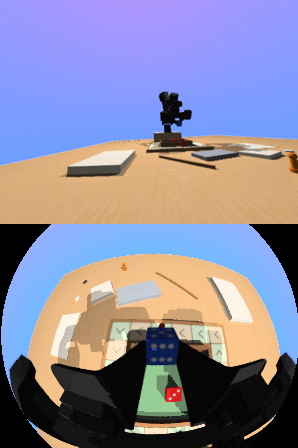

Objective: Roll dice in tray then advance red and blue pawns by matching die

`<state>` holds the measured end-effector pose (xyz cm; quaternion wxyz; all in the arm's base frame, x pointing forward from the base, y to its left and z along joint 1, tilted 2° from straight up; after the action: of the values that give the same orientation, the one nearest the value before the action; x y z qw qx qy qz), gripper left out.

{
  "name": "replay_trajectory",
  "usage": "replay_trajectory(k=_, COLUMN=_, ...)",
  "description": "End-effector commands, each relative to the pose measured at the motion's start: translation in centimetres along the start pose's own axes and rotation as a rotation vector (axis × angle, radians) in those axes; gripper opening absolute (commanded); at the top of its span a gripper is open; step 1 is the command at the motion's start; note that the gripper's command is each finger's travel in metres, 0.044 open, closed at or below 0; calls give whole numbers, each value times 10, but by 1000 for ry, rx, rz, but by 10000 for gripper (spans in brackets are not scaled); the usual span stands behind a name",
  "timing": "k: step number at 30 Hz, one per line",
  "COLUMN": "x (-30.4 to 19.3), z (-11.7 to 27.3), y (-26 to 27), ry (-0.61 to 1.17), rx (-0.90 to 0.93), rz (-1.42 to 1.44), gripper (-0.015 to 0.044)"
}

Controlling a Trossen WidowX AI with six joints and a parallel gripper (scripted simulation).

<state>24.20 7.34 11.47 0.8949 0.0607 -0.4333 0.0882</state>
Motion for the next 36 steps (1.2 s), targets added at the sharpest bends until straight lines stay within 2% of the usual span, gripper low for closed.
replay_trajectory(k=1, x=-4, z=9, y=6, ry=5, rx=-10, rz=-6, gripper=0)
replay_trajectory(k=19, x=-4, z=8, y=6, ry=7, rx=-7, rz=-4, gripper=0)
replay_trajectory(k=28, x=-2, z=9, y=6, ry=7, rx=-7, rz=-4, gripper=236)
replay_trajectory(k=32, x=25, z=32, y=6, ry=4, rx=-10, rz=-6, gripper=341)
replay_trajectory(k=36, x=27, z=34, y=6, ry=4, rx=-10, rz=-6, gripper=440)
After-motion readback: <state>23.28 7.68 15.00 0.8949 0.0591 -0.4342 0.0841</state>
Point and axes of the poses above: the point midway between the two fingers, 35 mm back from their tips, its own z axis back along the fingers, its own y axis across the jaws, x = y × z, the point moved 5 cm from there along z, back along the fingers
